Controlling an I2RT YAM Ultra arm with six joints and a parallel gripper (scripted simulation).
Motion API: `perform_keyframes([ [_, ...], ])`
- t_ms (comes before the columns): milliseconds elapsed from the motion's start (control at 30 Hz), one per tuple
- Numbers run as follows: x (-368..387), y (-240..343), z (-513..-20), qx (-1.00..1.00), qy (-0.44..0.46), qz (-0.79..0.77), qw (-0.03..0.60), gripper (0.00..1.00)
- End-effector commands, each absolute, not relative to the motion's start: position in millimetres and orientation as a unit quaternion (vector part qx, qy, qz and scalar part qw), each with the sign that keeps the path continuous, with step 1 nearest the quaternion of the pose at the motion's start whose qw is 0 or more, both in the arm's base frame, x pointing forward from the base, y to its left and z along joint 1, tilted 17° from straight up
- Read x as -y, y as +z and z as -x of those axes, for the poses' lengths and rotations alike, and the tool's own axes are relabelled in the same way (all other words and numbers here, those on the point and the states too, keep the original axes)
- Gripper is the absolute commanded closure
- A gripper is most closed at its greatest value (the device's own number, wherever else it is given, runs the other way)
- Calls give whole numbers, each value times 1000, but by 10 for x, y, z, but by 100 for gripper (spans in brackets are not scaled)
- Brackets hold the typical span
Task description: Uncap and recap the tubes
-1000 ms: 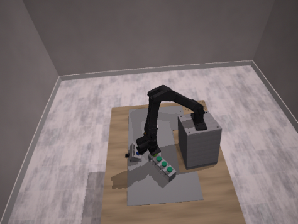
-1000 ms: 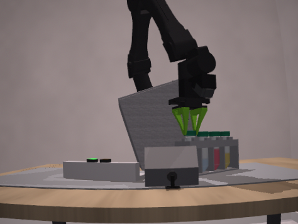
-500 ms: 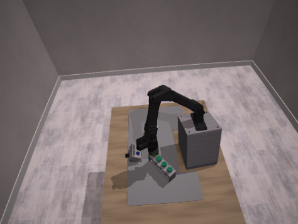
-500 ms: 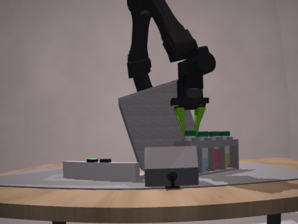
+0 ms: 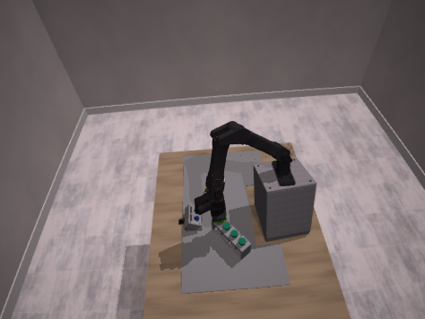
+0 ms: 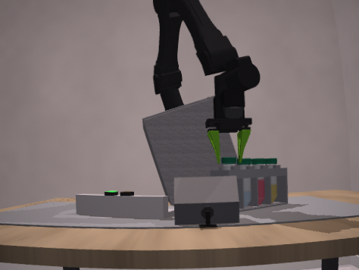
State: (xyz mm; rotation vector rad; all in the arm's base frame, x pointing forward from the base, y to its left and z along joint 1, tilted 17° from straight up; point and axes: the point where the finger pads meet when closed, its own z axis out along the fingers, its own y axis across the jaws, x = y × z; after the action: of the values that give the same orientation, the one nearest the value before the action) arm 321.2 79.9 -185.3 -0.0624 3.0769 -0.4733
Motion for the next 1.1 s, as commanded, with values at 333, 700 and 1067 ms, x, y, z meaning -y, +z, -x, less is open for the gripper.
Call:
perform_keyframes([
  [333, -836, -1812, -3267, -954, -149, 259, -15, 51],
  [700, -829, -1810, -3264, -911, -146, 383, -34, 51],
  [1067, -827, -1807, -3261, -911, -146, 383, -34, 100],
])
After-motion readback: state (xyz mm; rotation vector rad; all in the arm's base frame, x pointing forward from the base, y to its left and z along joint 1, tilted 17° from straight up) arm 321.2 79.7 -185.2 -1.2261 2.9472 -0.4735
